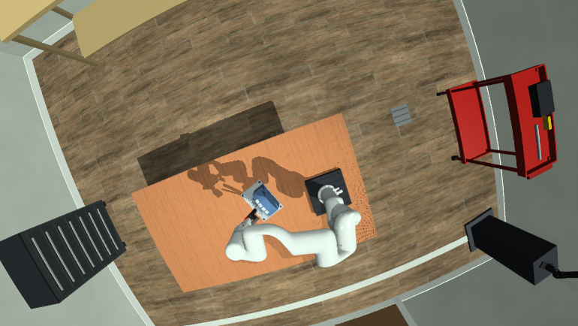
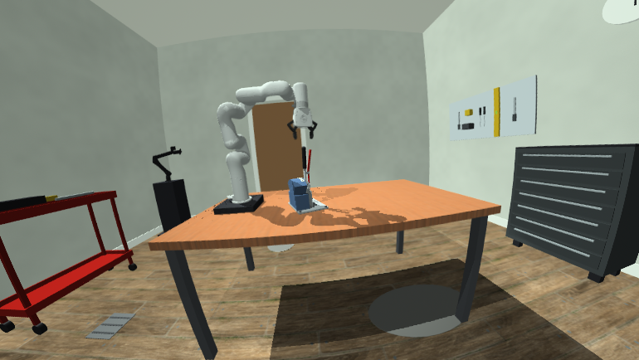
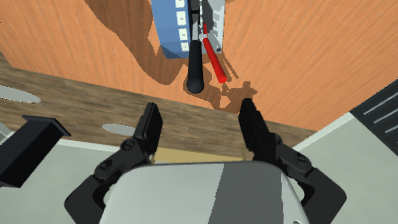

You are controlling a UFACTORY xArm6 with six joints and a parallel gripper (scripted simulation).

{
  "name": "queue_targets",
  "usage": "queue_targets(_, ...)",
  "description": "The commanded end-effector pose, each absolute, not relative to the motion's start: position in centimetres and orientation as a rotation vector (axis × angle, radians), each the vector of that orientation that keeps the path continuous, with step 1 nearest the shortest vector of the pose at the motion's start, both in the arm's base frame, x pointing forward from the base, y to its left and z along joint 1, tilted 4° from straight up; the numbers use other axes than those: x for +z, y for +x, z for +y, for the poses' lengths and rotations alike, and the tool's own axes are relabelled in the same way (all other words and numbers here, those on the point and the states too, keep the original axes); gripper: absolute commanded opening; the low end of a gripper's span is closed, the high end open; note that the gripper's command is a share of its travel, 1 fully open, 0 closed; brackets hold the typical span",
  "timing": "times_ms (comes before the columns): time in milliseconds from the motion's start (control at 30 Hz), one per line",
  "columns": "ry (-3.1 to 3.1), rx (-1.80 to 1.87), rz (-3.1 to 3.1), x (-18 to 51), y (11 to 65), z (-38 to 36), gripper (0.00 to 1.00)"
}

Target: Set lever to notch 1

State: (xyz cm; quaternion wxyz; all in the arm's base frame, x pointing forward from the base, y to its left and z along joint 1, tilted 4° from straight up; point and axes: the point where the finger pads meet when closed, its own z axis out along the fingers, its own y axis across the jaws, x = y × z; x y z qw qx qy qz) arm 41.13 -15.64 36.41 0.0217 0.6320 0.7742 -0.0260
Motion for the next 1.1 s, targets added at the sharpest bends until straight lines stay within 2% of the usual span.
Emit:
queue_targets(0, 1.956, -0.078, 2.396, 36.4, 41.2, -15.7, 0.99)
queue_targets(1067, 1.956, -0.078, 2.396, 34.3, 41.3, -15.9, 0.99)
